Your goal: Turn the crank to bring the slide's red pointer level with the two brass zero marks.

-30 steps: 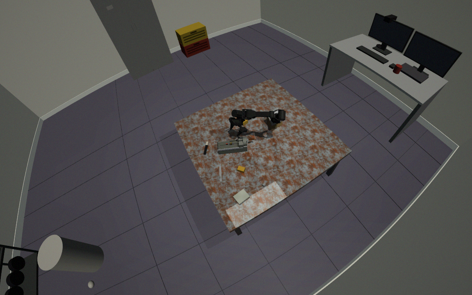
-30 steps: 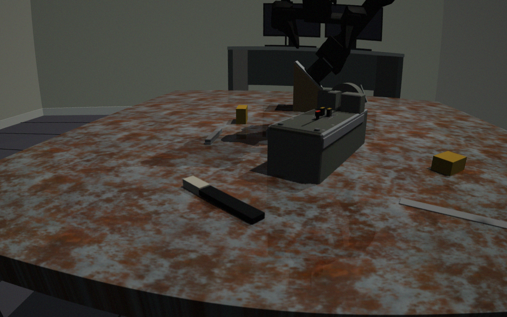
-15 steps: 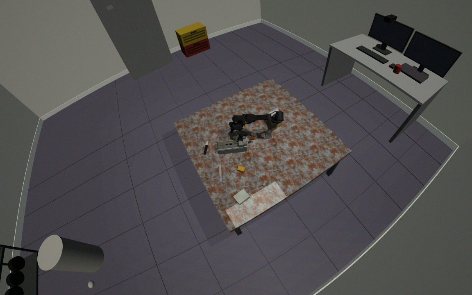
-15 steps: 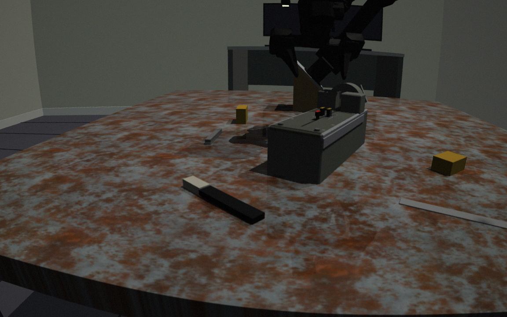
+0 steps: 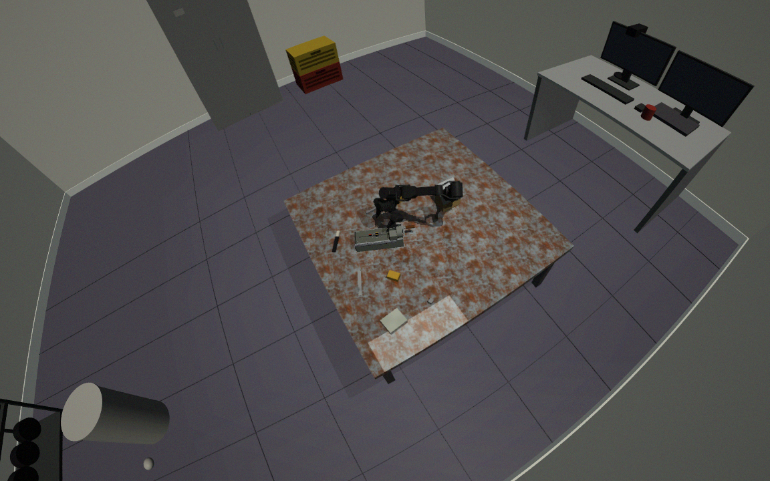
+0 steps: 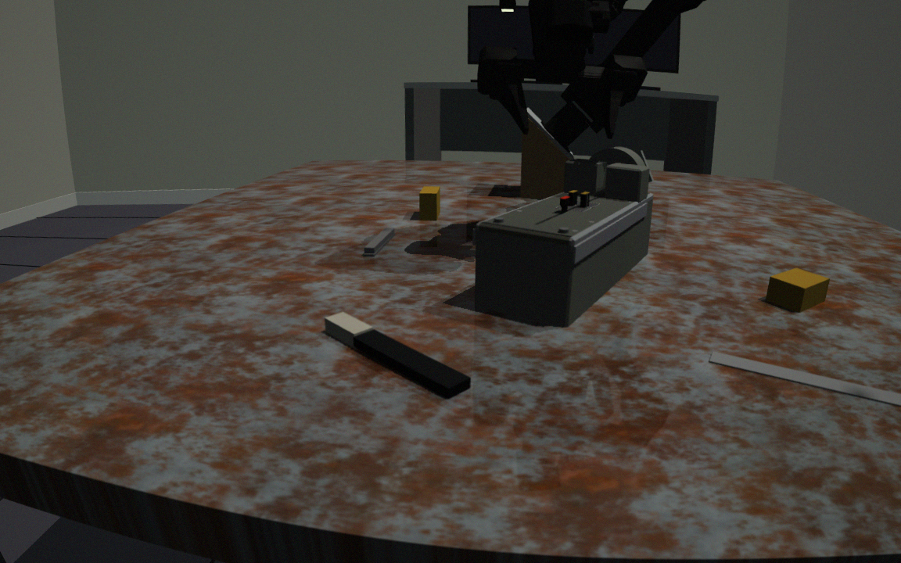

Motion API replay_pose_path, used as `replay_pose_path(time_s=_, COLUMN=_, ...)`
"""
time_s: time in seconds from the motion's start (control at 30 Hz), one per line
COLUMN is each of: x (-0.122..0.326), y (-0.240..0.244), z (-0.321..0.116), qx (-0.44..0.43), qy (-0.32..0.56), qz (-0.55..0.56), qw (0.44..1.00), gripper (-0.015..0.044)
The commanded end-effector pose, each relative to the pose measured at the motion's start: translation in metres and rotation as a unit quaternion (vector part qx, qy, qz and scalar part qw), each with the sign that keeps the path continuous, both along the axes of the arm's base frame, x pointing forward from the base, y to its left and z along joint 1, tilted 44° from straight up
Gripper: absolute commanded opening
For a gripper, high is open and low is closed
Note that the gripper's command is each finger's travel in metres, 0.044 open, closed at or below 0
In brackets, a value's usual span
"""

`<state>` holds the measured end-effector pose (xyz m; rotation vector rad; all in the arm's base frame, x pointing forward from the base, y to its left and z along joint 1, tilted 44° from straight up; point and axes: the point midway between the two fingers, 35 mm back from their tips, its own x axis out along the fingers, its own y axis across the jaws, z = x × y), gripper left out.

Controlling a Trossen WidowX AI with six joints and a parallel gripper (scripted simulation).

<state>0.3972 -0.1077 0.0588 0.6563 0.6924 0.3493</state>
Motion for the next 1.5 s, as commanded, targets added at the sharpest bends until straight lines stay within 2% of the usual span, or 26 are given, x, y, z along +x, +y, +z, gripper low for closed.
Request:
replay_pose_path(time_s=0.0, x=0.000, y=-0.012, z=0.011, qx=-0.004, qy=-0.005, qz=-0.001, qw=1.000, gripper=0.0440)
replay_pose_path(time_s=0.27, x=-0.006, y=-0.035, z=0.038, qx=-0.004, qy=-0.004, qz=0.000, qw=1.000, gripper=0.0440)
replay_pose_path(time_s=0.87, x=-0.057, y=0.005, z=0.072, qx=0.015, qy=0.104, qz=-0.120, qw=0.987, gripper=0.0440)
replay_pose_path(time_s=1.47, x=-0.118, y=0.034, z=0.080, qx=0.037, qy=0.169, qz=-0.254, qw=0.952, gripper=0.0440)
